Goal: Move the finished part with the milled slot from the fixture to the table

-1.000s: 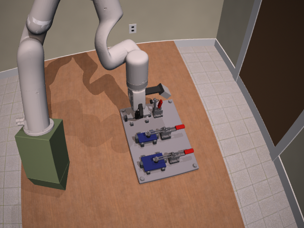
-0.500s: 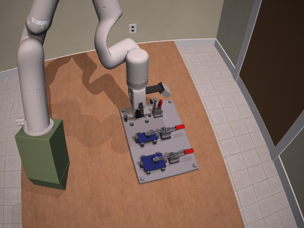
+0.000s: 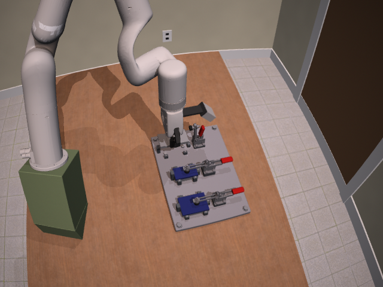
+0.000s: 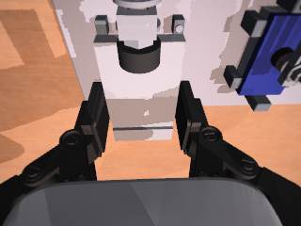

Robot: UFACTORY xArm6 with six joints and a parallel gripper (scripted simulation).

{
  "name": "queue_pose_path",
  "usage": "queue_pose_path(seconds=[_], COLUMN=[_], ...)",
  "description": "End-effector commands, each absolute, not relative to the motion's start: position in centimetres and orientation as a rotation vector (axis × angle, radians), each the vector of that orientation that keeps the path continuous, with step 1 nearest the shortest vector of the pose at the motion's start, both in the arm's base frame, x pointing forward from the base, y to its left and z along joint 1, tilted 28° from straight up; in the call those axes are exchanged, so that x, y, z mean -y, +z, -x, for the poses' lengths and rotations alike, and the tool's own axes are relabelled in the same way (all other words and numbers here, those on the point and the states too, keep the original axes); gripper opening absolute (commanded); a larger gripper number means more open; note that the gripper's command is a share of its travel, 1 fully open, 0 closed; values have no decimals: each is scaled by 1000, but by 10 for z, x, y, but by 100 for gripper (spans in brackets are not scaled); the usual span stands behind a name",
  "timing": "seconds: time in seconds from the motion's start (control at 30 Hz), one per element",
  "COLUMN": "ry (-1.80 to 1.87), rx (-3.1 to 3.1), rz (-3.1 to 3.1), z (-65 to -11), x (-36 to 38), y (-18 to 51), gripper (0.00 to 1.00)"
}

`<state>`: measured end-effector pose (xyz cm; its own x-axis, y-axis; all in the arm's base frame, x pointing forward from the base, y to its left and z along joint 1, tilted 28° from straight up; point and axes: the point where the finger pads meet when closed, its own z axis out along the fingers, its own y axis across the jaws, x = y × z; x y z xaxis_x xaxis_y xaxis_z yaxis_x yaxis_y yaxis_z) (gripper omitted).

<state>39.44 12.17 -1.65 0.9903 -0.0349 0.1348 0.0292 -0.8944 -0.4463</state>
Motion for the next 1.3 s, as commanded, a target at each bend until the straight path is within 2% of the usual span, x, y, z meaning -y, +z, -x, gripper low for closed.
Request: queue_pose_path(seconds=[0.0,1.27], ry=[-195,-196], rx=[-4,-4], rz=[2671,2671], z=[-392,-385], x=[-118,-109], y=[-8,8], gripper=[0,0])
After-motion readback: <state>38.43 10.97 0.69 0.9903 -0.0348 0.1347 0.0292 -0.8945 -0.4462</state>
